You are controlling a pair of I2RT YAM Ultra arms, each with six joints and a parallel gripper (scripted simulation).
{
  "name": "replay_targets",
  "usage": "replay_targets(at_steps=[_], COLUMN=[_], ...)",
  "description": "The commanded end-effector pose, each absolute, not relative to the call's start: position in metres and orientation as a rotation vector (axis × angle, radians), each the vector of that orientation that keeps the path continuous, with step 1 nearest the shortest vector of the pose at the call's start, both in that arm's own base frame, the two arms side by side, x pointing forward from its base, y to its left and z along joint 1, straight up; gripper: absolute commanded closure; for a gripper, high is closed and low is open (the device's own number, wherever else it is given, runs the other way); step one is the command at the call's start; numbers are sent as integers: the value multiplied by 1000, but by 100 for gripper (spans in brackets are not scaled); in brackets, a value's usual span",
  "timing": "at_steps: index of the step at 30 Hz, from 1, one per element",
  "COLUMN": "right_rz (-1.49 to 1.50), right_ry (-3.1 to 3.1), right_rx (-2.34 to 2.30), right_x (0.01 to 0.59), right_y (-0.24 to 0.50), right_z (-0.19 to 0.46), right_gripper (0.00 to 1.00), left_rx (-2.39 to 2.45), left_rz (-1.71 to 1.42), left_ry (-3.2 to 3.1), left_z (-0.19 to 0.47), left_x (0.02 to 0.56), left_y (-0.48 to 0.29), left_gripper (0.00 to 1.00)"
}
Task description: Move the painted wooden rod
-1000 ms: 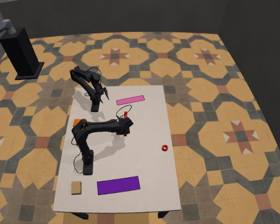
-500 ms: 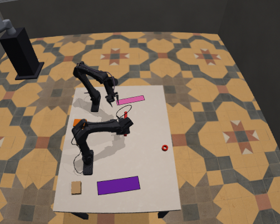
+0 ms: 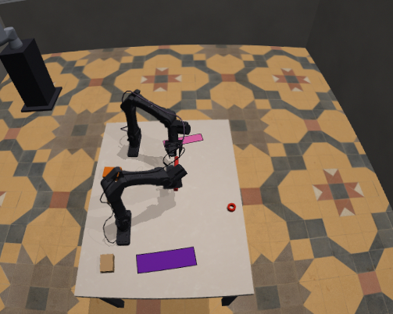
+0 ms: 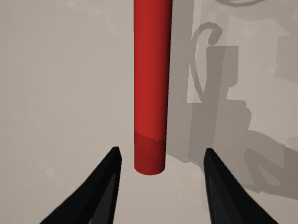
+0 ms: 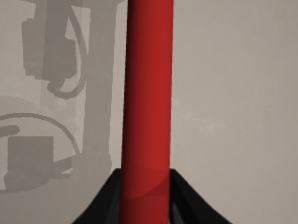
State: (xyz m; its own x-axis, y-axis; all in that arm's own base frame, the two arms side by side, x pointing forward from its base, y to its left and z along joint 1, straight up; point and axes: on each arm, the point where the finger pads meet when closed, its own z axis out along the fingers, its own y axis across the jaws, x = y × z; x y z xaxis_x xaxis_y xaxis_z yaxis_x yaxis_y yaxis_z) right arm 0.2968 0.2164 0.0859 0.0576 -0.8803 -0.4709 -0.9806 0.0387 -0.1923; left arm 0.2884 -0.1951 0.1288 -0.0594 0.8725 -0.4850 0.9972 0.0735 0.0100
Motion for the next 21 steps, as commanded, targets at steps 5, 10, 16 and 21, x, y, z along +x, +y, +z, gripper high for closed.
replay_targets(at_steps=[5,10,16,21], right_rz=[298,298,298,298], right_ry=[1829,1829,1829,1829], right_rx=[-1863,-1863,-1863,-1863], right_x=[302,302,302,302], right_y=[225,225,225,225], right_z=[94,94,94,94], right_gripper=[81,81,81,81], left_rx=[1896,1888,1888,1888], left_rz=[-507,-494,-494,-494], left_ry=[1946,1934,1933,1933], left_z=[137,140,140,140], left_x=[298,301,301,301], left_y=[-197,-198,-198,-198], left_gripper=[43,43,43,43])
